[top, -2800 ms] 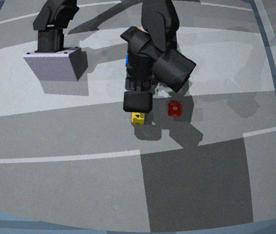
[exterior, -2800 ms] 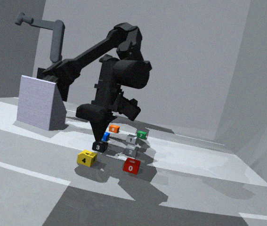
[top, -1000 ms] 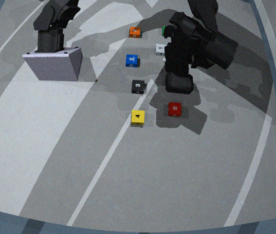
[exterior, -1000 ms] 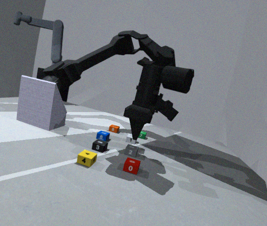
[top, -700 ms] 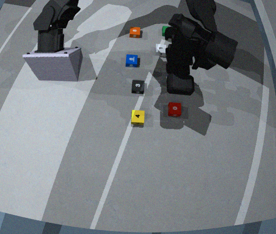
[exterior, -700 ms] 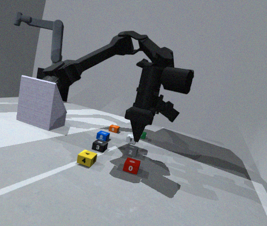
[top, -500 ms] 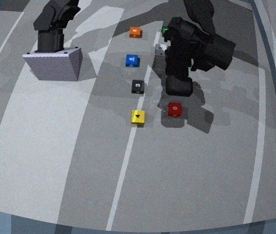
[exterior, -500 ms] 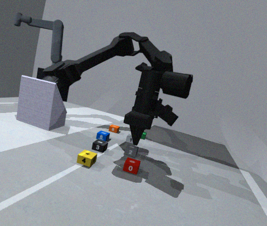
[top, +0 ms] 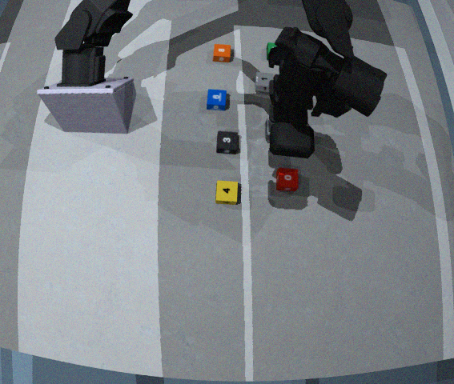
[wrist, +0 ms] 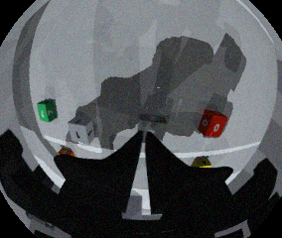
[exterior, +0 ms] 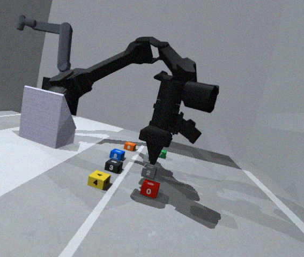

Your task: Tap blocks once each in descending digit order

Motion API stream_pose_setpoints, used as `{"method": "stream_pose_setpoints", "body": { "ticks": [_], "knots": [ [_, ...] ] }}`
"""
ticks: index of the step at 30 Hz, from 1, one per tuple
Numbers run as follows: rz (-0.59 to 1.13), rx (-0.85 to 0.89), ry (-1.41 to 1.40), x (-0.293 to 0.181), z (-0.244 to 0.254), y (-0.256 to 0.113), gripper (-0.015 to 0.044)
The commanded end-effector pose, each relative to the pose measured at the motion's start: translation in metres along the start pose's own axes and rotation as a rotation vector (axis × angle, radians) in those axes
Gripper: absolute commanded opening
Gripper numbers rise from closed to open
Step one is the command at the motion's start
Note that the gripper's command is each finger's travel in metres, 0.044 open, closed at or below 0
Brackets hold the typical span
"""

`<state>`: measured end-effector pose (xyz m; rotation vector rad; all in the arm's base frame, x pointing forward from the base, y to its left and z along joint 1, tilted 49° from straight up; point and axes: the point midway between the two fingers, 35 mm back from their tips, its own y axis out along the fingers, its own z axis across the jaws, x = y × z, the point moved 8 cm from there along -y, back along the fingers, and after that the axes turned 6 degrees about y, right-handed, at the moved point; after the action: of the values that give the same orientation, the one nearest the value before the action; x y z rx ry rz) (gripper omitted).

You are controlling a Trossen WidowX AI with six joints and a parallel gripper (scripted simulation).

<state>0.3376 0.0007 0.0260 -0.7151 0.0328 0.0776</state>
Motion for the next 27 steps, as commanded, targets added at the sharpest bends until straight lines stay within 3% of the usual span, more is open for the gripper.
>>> {"method": "stream_pose_setpoints", "body": {
  "ticks": [1,5,10,15,22,27],
  "knots": [
    [-0.015,-0.005,-0.006,0.001,-0.001,-0.018,0.002],
    [-0.016,-0.007,-0.006,0.002,-0.001,-0.028,0.002],
    [-0.015,-0.009,-0.005,0.0,-0.001,-0.096,0.002],
    [-0.015,-0.009,-0.005,0.0,0.001,-0.099,0.002],
    [-0.013,-0.006,-0.003,-0.03,0.079,-0.098,0.002],
    [-0.013,-0.005,-0.003,-0.034,0.086,-0.097,0.002]
  ]
}}
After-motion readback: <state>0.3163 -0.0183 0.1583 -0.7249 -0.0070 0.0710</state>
